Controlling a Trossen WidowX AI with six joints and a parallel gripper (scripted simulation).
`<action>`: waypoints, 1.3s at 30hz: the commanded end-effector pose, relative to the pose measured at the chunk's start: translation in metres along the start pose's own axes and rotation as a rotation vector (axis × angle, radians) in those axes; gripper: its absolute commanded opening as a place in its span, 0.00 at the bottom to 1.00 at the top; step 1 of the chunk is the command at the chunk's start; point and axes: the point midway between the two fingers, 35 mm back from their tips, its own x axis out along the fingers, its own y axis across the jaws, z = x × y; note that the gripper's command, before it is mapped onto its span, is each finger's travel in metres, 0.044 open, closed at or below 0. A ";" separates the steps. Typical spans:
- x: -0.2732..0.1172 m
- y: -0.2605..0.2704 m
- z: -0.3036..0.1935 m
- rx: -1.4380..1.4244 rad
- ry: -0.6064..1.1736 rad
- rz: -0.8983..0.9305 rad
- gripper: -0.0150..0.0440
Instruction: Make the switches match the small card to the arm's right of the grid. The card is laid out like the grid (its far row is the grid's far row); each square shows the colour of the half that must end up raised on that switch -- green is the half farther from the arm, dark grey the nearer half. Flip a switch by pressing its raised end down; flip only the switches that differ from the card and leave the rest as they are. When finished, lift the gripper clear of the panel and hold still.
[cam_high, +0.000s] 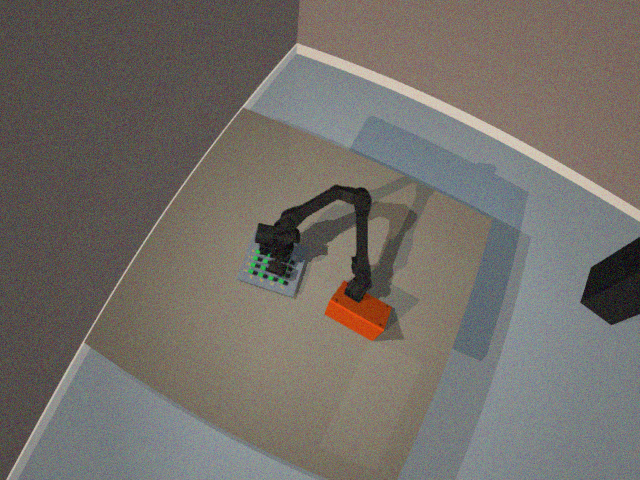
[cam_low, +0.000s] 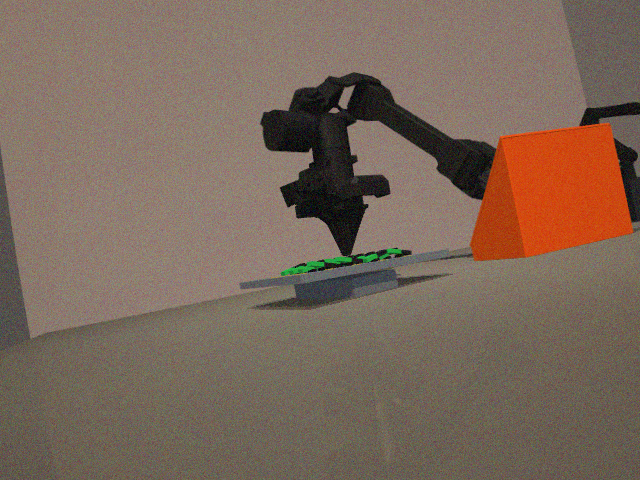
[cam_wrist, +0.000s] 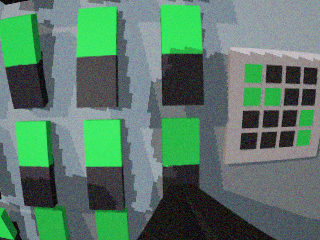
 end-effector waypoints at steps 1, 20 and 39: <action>0.001 0.000 0.000 -0.003 -0.001 -0.005 0.25; 0.003 -0.001 0.000 -0.003 -0.001 -0.005 0.25; -0.003 0.000 0.001 -0.001 0.003 0.001 0.25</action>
